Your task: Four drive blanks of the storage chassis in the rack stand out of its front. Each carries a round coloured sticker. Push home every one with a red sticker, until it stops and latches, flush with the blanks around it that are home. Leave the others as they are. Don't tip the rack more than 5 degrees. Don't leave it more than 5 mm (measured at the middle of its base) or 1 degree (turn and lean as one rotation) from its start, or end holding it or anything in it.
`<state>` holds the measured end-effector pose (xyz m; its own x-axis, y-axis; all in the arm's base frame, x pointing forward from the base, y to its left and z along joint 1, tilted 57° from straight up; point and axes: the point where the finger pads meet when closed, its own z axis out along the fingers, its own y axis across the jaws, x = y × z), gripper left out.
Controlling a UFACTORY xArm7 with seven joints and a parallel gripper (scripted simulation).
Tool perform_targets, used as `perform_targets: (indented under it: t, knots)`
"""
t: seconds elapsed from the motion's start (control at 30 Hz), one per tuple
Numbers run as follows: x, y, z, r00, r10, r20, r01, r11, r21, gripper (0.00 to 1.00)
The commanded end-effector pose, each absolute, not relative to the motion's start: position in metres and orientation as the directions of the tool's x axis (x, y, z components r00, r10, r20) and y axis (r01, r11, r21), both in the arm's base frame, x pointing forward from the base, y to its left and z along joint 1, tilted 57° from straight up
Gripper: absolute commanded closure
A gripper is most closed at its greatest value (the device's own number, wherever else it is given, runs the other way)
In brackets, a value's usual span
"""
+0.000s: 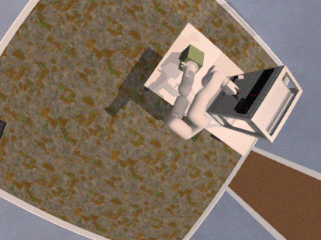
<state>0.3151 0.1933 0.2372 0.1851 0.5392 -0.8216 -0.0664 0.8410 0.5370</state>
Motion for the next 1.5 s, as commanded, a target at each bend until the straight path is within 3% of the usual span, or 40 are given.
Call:
perform_targets:
  t: [0.0, 0.63, 1.13, 1.47]
  knots:
    - [0.313, 0.195, 0.237, 0.185, 0.542, -0.820, -0.069, 0.840, 0.539, 1.00]
    - [0.259, 0.197, 0.227, 0.185, 0.542, -0.820, -0.069, 0.840, 0.539, 1.00]
    - [0.180, 0.201, 0.211, 0.185, 0.542, -0.820, -0.069, 0.840, 0.539, 1.00]
    - [0.166, 0.201, 0.208, 0.185, 0.542, -0.820, -0.069, 0.840, 0.539, 1.00]
